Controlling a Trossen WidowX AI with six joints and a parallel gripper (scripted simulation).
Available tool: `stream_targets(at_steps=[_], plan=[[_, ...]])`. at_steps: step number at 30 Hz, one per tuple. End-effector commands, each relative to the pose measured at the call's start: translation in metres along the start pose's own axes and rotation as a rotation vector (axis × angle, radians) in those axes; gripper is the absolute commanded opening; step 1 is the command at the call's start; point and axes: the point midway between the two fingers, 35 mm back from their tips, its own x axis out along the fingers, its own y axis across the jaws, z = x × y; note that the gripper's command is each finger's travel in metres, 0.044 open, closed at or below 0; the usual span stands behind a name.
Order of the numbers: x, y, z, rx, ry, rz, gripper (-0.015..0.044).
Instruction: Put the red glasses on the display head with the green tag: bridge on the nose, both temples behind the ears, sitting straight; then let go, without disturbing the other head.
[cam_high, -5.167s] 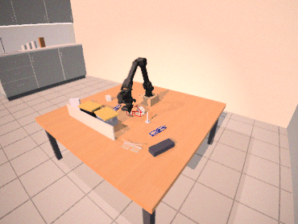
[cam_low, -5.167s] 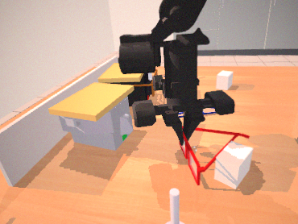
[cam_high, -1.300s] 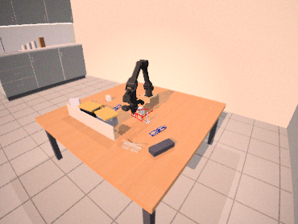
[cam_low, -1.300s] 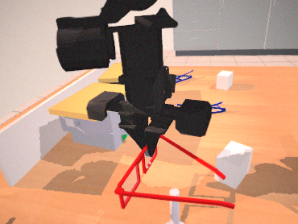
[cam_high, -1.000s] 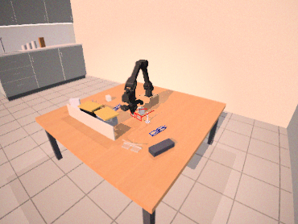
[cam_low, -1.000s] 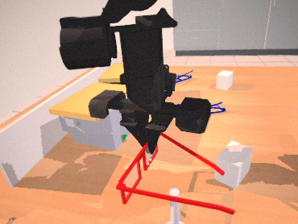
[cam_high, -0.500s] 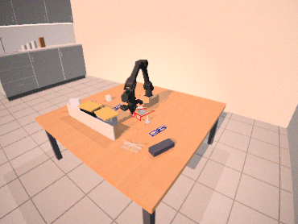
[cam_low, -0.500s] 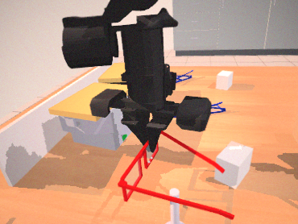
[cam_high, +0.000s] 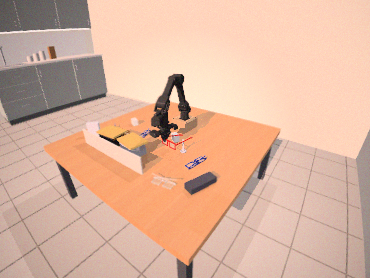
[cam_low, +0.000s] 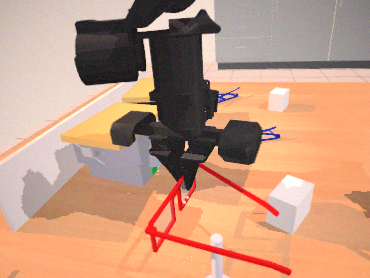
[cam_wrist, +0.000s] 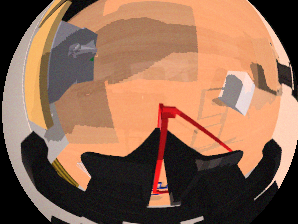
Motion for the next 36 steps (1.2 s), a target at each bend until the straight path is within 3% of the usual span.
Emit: stream_targets(at_steps=[1, 15, 22, 36], plan=[[0.001, 0.0, -0.004, 0.003, 0.002, -0.004, 0.0], [-0.058, 0.0, -0.009, 0.003, 0.002, -0.004, 0.0], [-0.059, -0.002, -0.013, 0.05, 0.002, -0.004, 0.0], [-0.059, -0.023, -0.046, 0.409, 0.003, -0.007, 0.0]])
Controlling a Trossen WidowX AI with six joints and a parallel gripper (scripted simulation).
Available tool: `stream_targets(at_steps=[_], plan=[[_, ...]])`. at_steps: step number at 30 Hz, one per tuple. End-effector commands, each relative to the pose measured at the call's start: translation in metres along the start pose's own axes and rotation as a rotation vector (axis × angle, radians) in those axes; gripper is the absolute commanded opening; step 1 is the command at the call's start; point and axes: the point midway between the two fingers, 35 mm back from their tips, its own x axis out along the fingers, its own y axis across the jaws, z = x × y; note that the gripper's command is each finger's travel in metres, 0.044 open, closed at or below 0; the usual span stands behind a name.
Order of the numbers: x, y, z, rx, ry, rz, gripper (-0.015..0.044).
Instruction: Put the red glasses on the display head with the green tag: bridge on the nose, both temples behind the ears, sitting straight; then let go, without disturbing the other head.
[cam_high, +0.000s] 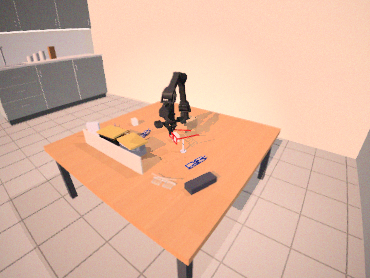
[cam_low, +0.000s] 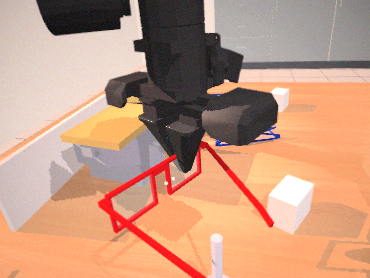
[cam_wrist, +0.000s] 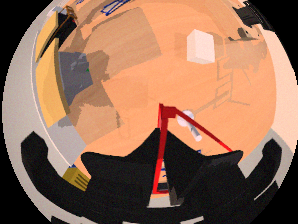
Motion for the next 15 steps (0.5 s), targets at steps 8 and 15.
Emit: stream_targets(at_steps=[8, 15], plan=[[0.003, -0.017, -0.011, 0.182, 0.001, -0.005, 0.0], [0.035, -0.016, -0.012, 0.182, 0.001, -0.005, 0.0]])
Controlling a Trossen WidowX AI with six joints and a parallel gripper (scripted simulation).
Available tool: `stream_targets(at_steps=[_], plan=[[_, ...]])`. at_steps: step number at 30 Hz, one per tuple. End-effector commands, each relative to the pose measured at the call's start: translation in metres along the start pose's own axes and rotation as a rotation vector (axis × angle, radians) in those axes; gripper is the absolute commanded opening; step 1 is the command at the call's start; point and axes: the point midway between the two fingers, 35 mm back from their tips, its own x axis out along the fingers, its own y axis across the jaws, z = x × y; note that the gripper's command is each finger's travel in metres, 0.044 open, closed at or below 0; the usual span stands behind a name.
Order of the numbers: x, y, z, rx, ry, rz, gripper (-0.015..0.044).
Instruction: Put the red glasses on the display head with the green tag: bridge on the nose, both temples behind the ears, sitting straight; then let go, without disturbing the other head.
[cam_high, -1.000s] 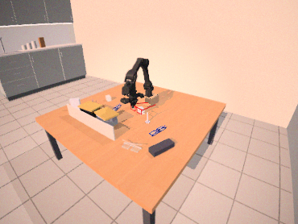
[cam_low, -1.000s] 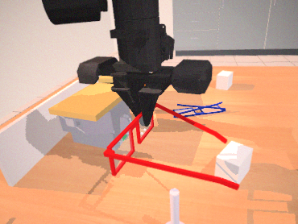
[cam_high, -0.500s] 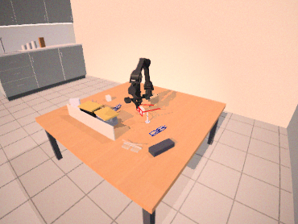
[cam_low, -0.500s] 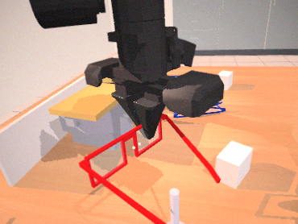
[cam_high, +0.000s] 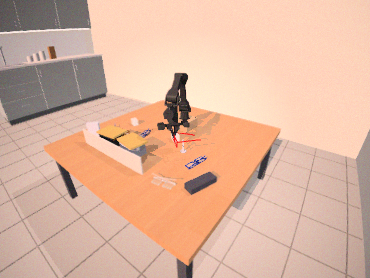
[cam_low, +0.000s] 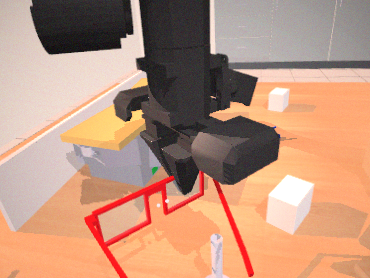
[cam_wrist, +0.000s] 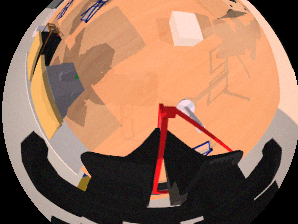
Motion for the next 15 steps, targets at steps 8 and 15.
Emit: stream_targets(at_steps=[8, 15], plan=[[0.045, -0.004, 0.006, 0.005, -0.022, -0.015, 0.0], [0.045, -0.001, 0.002, 0.005, -0.022, -0.015, 0.0]])
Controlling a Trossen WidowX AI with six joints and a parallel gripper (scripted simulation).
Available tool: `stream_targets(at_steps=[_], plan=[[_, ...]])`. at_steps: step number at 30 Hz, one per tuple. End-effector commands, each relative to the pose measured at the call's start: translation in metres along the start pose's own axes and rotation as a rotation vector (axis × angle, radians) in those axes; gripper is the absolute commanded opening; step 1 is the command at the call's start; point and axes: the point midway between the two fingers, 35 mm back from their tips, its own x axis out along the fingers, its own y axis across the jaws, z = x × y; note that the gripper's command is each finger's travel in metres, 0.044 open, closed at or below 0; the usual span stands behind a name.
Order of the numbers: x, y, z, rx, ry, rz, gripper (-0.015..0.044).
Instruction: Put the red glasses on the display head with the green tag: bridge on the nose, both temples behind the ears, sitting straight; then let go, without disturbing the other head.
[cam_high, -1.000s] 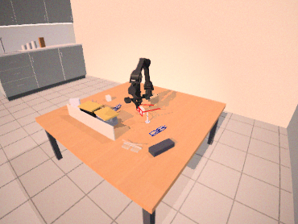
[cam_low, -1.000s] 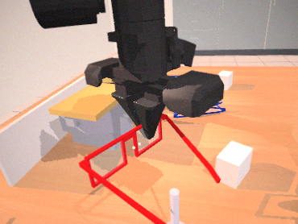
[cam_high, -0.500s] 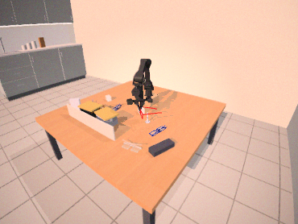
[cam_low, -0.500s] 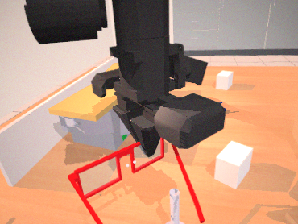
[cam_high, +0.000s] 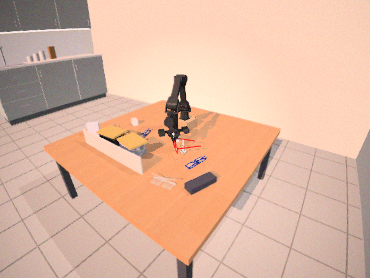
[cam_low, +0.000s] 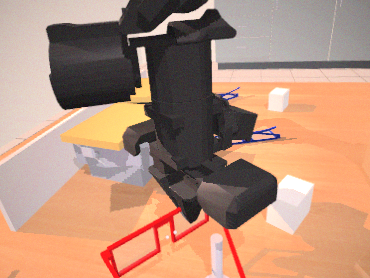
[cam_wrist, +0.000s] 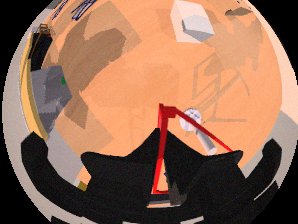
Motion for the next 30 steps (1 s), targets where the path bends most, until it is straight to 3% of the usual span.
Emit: stream_targets(at_steps=[1, 30], plan=[[0.002, 0.001, -0.004, 0.004, -0.002, -0.005, 0.0], [0.002, 0.008, -0.015, 0.004, -0.001, -0.005, 0.0]])
